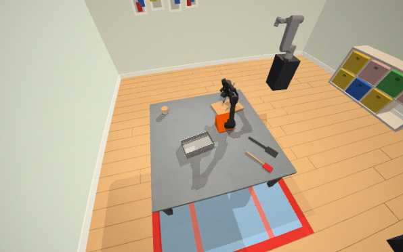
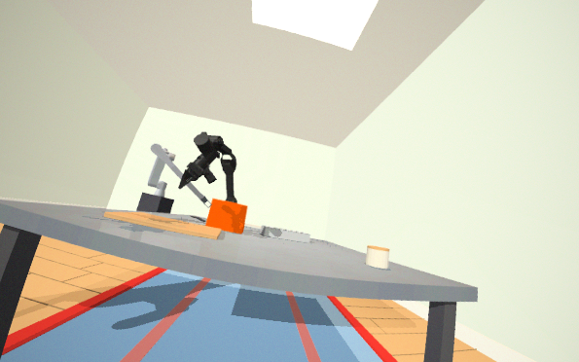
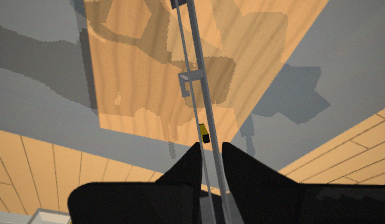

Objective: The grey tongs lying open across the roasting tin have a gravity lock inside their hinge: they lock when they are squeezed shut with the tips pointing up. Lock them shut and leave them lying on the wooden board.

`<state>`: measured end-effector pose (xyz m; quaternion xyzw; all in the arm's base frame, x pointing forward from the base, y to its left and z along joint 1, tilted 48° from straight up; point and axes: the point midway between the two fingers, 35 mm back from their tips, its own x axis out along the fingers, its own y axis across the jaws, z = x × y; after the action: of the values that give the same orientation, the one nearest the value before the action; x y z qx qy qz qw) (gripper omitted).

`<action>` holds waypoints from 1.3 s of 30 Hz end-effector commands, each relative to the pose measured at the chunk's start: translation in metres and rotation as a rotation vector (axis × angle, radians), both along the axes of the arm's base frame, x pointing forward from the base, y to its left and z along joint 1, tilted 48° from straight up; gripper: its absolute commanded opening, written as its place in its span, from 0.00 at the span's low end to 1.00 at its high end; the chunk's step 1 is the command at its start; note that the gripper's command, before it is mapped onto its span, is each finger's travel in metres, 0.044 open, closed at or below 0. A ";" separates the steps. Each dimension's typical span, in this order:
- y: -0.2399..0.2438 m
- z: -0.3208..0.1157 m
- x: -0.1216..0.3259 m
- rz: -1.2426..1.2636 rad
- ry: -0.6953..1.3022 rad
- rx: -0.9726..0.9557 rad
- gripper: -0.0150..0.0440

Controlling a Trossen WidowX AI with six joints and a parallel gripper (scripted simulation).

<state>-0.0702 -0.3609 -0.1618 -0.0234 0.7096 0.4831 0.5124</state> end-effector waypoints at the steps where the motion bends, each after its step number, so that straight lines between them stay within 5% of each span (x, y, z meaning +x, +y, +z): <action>1: -0.005 0.003 0.002 0.064 0.042 -0.047 0.00; 39: 0.011 0.029 0.024 0.478 0.424 -0.403 0.00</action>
<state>-0.0490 -0.3499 -0.1425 -0.1772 0.8445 0.4457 0.2384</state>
